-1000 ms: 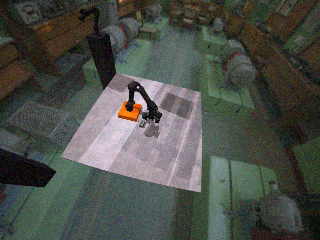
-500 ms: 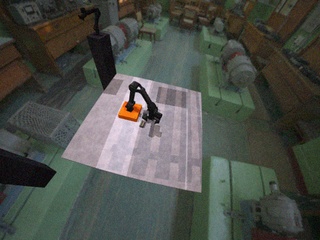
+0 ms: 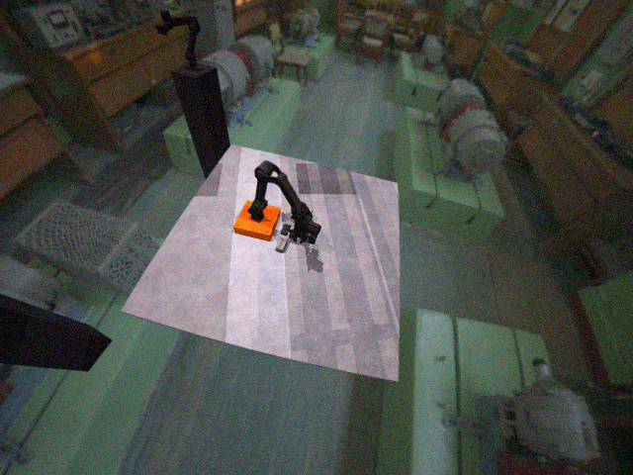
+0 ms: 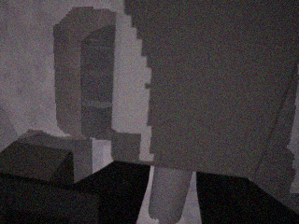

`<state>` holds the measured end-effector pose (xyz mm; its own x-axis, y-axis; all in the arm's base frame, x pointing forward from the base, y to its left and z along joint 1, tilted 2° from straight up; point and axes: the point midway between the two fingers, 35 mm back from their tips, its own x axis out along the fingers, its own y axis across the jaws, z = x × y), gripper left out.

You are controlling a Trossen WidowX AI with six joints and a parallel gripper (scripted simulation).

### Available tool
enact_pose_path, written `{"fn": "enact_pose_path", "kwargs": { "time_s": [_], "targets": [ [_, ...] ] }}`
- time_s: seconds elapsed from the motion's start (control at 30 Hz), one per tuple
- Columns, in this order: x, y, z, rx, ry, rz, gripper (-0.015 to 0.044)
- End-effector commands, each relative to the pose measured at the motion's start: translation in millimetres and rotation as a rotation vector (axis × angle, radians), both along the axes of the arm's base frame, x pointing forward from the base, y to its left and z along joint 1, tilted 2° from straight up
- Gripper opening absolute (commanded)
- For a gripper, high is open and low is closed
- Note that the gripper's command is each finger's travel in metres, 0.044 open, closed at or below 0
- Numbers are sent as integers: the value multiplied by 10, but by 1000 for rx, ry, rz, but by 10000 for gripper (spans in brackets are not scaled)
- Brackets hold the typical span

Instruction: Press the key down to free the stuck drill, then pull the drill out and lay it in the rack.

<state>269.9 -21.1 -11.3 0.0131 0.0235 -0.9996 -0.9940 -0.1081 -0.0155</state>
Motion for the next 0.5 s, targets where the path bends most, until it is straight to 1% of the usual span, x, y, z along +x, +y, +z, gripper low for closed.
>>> {"fn": "enact_pose_path", "kwargs": {
  "time_s": [0.0,0.07,0.47],
  "targets": [
    [1,0,1,0,0,0,13],
    [1,0,1,0,0,0,0],
    [-6,-82,-7,-2,9,-4,0]
  ]
}}
